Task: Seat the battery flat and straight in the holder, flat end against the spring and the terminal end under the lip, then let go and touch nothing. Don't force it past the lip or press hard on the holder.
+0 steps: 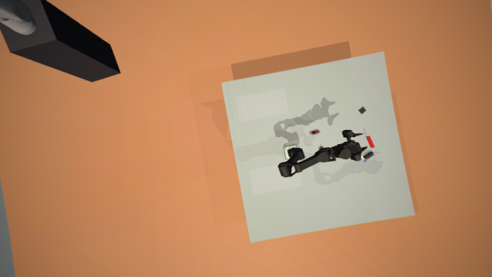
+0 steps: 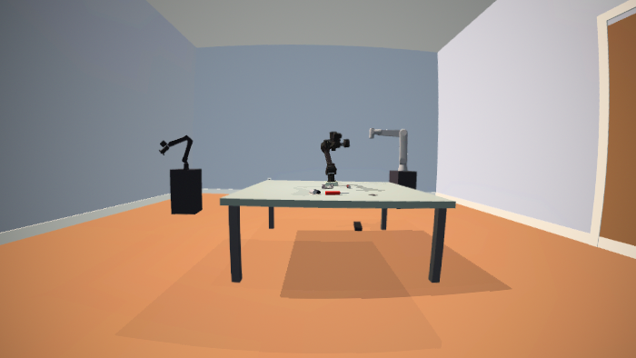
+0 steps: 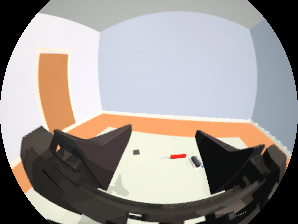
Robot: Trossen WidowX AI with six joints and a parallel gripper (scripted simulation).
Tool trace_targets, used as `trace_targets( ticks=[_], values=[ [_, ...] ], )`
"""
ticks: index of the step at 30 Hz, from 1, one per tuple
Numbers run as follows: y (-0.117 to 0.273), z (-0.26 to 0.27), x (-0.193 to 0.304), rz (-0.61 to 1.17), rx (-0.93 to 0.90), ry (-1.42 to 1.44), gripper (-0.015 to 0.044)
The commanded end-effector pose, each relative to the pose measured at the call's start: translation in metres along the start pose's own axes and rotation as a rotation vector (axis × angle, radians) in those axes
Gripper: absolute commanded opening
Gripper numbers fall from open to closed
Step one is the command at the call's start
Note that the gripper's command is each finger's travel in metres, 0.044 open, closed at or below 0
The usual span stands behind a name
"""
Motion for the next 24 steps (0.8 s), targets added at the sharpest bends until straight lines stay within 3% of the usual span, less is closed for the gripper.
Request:
trace_targets(
  ticks=[1,6,12,19,24],
  values=[
    [-0.001,0.001,0.001,0.008,-0.004,-0.002,0.0374],
    [-0.018,0.035,0.054,0.296,-0.117,-0.055,0.0242],
    [-0.009,0.086,0.138,0.818,-0.207,-0.115,0.0241],
    [0.057,0.12,0.212,1.516,-0.092,-0.036,0.0241],
    [0.064,0.121,0.215,1.573,-0.07,-0.015,0.0241]
  ],
)
Point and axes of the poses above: the point midway between the two fingers, 35 mm back from their tips, its own y axis back along the fingers, its own z axis across the jaws, x = y × z, the point moved 3 cm from there along y, back along the fingers, and after that the axes turned 8 degrees about y, right-handed, at the moved point
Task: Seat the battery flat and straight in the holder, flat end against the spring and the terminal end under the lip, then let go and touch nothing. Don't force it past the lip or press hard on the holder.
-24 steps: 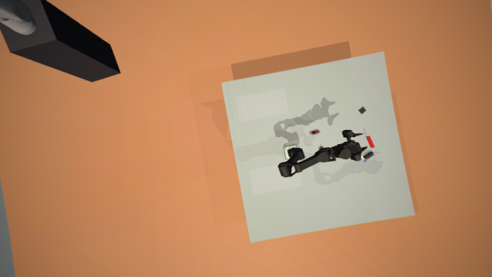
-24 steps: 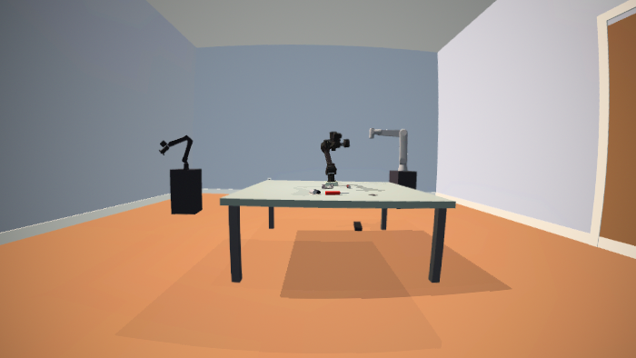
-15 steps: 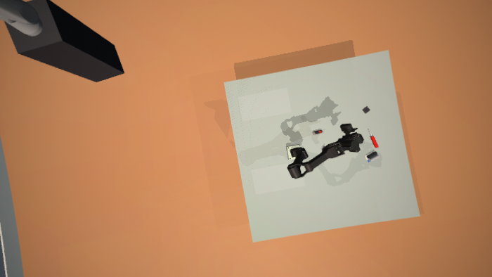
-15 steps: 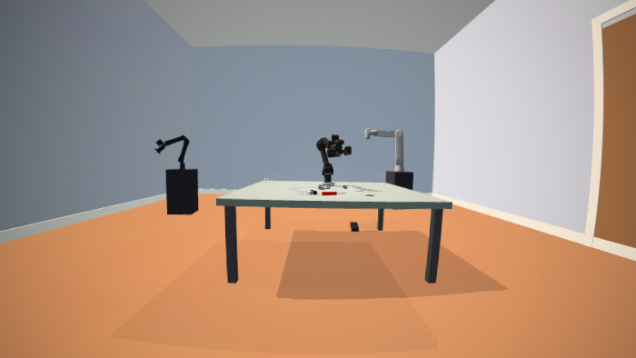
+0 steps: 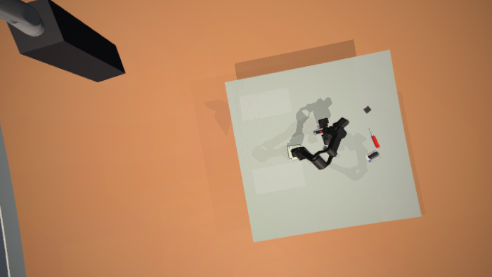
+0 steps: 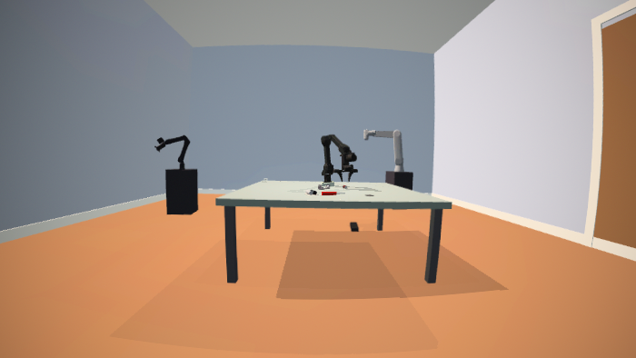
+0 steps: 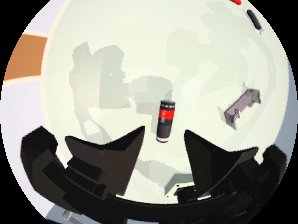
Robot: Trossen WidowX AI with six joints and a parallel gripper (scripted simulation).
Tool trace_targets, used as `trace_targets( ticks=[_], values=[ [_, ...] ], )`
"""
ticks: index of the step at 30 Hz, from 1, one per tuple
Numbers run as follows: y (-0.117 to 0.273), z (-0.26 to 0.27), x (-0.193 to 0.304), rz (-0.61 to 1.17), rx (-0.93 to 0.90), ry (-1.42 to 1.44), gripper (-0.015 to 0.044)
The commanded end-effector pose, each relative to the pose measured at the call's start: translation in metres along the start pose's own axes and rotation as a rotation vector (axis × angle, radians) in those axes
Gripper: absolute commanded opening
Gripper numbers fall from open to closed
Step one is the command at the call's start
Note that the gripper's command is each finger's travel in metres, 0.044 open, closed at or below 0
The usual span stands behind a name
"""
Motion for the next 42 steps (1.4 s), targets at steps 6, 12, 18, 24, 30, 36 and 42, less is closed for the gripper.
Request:
trace_targets(
  ticks=[6,12,18,24,30,36,42],
  values=[
    [-0.004,0.0,0.003,0.043,0.029,-0.013,0.0241],
    [-0.014,0.0,0.003,0.043,0.029,-0.013,0.0241],
    [-0.024,0.0,0.003,0.043,0.029,-0.013,0.0241],
    [-0.033,-0.001,0.004,0.043,0.029,-0.013,0.0241],
    [-0.043,-0.001,0.005,0.043,0.029,-0.013,0.0241],
    [-0.05,-0.002,0.006,0.043,0.029,-0.013,0.0241],
    [-0.05,-0.002,0.006,0.043,0.029,-0.013,0.0122]
  ],
)
Point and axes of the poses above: the point midway between the two fingers, 35 mm back from their tips, its own y axis back along the fingers, its own z axis across the jaws, x = y × z, the point moved 3 cm from there along y, back along the fingers, and after that the axes turned 8 degrees about y, right-handed, at the moved point
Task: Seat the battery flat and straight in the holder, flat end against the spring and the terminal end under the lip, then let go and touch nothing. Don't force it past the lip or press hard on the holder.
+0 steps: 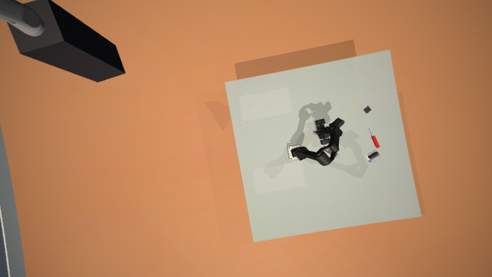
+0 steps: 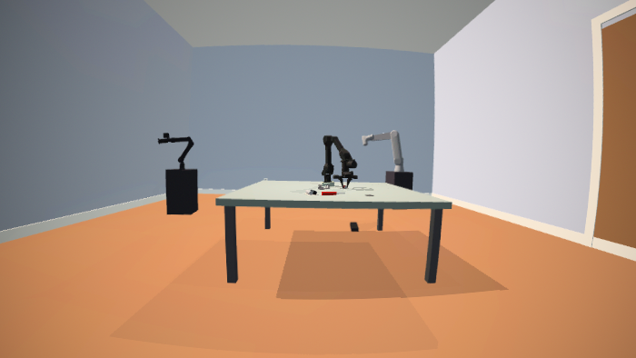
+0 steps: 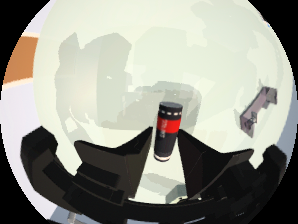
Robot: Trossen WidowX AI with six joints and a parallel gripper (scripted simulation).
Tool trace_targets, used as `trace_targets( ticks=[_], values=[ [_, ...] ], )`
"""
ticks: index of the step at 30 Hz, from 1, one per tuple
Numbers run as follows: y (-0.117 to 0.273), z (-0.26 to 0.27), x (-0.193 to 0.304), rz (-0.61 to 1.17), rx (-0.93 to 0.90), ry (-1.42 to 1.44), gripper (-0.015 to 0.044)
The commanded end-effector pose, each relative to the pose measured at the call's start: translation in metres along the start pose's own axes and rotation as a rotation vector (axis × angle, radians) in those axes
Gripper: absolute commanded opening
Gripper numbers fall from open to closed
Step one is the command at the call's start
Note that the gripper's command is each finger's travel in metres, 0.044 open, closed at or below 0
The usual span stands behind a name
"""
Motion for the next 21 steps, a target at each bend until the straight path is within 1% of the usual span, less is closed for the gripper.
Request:
trace_targets(
  ticks=[1,6,10,17,21],
  values=[
    [-0.001,0.0,0.0,0.0,0.005,0.003,0.0116],
    [-0.001,0.0,0.0,0.0,0.005,0.003,0.0082],
    [0.0,-0.001,-0.001,-0.004,0.003,-0.004,0.0079],
    [0.044,0.0,-0.001,-0.002,0.004,0.0,0.0079],
    [0.049,0.0,0.0,0.0,0.004,0.003,0.0079]
  ],
)
Point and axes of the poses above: the point midway between the two fingers, 35 mm back from their tips, its own y axis back along the fingers, its own z axis across the jaws, x = y × z, the point moved 3 cm from there along y, back along the fingers, and after that the axes turned 8 degrees about y, right-handed, at the moved point
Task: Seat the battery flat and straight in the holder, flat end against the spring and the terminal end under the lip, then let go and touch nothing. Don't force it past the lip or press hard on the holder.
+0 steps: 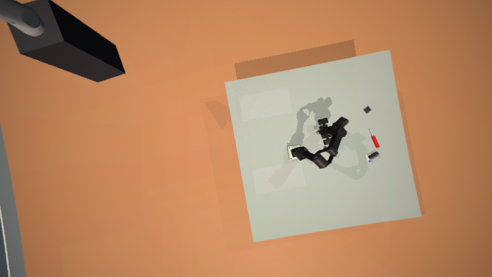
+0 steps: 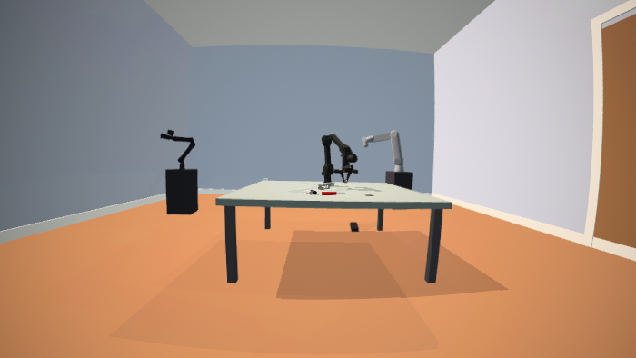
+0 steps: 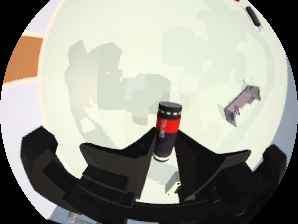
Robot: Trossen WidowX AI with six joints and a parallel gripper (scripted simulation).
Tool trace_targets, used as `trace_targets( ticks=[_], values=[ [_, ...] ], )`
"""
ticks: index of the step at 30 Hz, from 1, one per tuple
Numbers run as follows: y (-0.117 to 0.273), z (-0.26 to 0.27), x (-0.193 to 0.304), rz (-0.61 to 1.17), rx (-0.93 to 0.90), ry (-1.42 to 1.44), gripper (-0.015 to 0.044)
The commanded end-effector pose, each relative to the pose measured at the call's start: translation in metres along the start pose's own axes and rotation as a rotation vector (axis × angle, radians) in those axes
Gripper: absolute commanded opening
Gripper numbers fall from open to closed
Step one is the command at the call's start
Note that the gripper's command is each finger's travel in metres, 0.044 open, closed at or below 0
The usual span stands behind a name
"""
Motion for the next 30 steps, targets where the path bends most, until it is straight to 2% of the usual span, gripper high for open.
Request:
trace_targets(
  ticks=[1,30],
  values=[
    [0.005,-0.001,0.001,0.002,0.003,0.005,0.0079],
    [0.018,-0.079,-0.028,0.004,0.006,1.079,0.0079]
  ],
)
Point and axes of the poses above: the point midway between the two fingers, 35 mm back from their tips, its own y axis back along the fingers, its own z axis across the jaws, x = y × z, the point moved 3 cm from there along y, back along the fingers, and after that the axes turned 8 degrees about y, right-handed, at the moved point
